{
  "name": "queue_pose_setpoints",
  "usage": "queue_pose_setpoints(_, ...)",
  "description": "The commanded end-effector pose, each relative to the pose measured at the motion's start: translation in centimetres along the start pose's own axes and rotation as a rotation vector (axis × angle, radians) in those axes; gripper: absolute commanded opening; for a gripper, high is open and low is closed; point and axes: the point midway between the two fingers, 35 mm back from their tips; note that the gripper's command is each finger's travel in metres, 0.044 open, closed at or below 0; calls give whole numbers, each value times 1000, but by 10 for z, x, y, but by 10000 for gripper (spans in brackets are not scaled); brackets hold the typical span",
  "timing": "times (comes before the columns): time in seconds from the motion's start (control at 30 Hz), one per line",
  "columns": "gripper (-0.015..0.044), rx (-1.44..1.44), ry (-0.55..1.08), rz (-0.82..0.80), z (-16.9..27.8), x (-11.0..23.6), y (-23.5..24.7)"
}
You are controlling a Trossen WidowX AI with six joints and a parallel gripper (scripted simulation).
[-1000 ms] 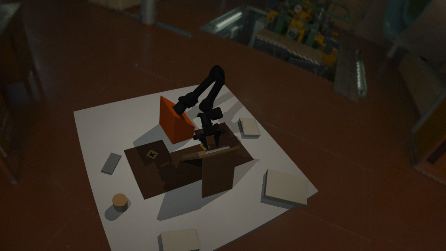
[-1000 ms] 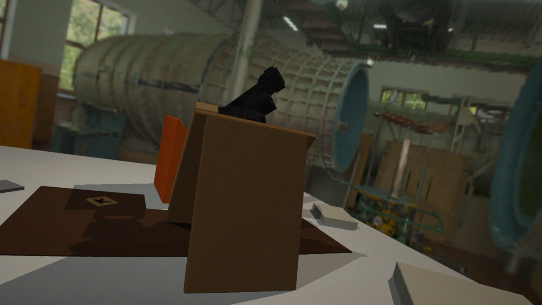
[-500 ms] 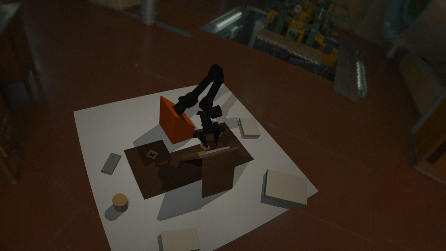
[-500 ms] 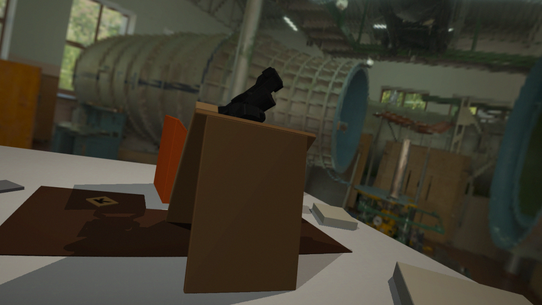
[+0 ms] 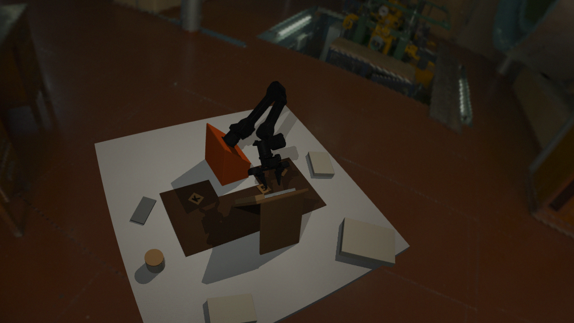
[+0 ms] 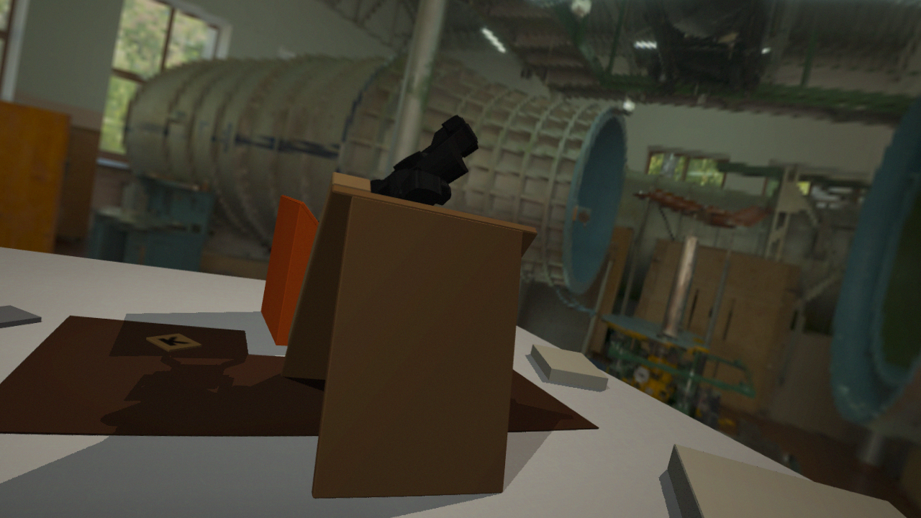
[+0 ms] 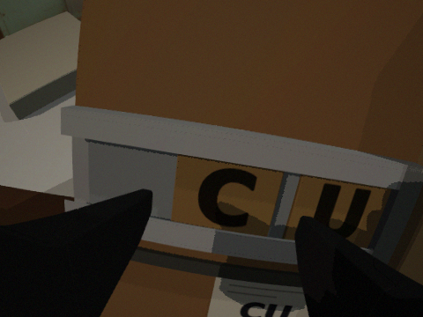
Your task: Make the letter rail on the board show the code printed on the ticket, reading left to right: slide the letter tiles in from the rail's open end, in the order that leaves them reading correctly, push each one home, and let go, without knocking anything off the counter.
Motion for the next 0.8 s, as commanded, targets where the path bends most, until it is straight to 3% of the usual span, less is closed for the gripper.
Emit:
queue_pose_setpoints(0.0, 295, 3, 8, -1, 2, 3, 0)
queue_pose_setpoints(0.77, 295, 3, 8, -1, 5, 9, 0)
Point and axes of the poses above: the point midway between the two fingers, 35 mm back from their tips, its own x axis back along the fingers, its own y axis across the jaws, z = x × y, and after that the axes turned 12 degrees about -x, right-handed
